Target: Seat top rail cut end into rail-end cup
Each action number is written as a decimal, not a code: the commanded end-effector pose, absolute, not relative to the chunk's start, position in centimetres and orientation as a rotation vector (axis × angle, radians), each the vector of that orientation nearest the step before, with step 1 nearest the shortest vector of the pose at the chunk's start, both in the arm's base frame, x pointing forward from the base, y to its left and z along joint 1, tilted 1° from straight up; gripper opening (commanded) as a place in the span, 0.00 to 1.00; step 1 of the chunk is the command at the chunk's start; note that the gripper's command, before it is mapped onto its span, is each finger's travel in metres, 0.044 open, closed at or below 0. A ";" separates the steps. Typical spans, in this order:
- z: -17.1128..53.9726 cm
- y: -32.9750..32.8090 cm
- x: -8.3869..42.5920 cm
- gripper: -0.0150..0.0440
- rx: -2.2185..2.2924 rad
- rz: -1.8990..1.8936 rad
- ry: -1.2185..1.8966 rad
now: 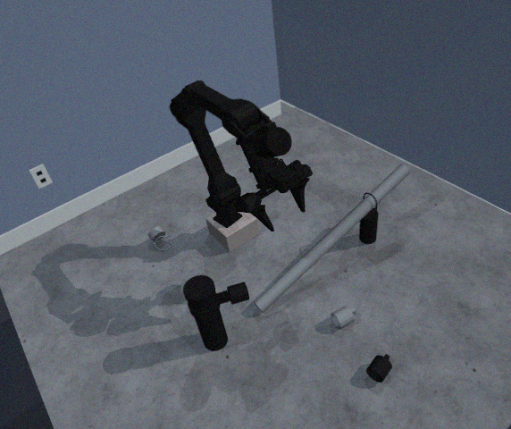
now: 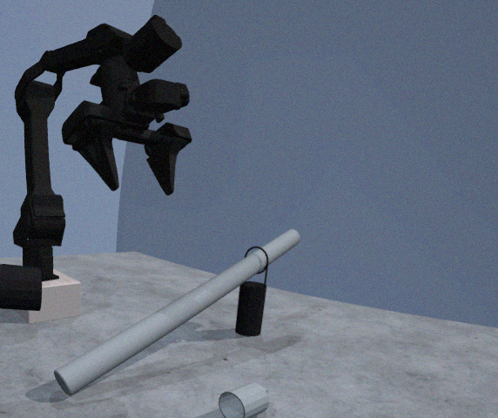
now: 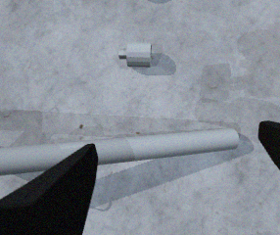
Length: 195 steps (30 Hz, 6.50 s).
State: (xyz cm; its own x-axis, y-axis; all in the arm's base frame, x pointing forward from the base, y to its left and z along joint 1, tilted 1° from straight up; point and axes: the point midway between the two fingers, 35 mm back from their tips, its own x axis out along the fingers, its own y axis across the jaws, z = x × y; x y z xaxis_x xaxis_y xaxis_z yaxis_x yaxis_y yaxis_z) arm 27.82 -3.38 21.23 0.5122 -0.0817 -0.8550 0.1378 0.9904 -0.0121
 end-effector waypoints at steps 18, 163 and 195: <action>19.0 -17.0 26.7 1.00 -1.073 0.377 1.095; 9.4 -19.2 26.8 0.25 -1.351 0.674 0.926; 12.9 -15.5 27.5 1.00 -1.348 0.676 0.914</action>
